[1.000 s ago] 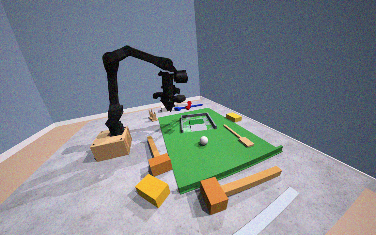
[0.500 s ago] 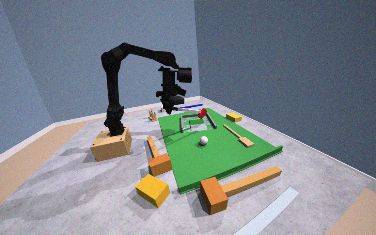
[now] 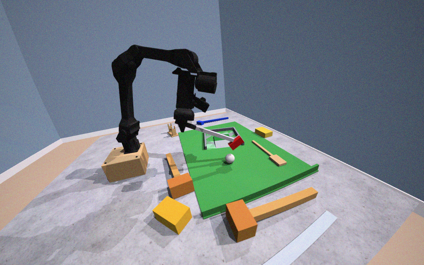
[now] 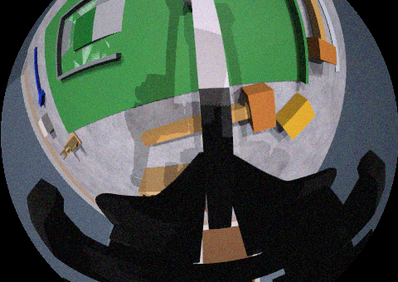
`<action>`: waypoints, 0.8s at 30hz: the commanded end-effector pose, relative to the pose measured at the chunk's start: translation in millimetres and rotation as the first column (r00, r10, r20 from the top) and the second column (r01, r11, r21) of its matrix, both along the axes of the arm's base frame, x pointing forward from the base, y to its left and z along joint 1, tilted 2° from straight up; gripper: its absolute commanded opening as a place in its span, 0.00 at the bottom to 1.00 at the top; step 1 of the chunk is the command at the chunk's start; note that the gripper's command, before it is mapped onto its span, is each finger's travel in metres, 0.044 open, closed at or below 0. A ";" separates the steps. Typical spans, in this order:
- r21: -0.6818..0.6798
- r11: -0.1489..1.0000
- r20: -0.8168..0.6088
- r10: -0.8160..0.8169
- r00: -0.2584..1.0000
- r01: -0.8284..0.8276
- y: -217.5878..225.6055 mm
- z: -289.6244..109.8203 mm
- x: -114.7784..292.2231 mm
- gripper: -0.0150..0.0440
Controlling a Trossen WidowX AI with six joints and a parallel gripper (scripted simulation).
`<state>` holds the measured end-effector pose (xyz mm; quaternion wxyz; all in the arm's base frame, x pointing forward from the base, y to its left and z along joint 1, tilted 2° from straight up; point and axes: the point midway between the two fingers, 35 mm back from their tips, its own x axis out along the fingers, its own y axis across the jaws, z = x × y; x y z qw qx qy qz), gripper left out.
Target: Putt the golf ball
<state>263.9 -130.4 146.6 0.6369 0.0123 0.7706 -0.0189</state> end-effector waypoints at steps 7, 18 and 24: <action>-0.025 0.991 -0.030 -0.133 0.991 0.133 -23.3 8.4 -13.4 0.25; -0.025 0.991 -0.030 -0.133 0.991 0.133 -24.7 -28.2 -11.8 0.25; -0.025 0.991 -0.030 -0.133 0.991 0.133 -24.8 -32.5 -11.7 0.25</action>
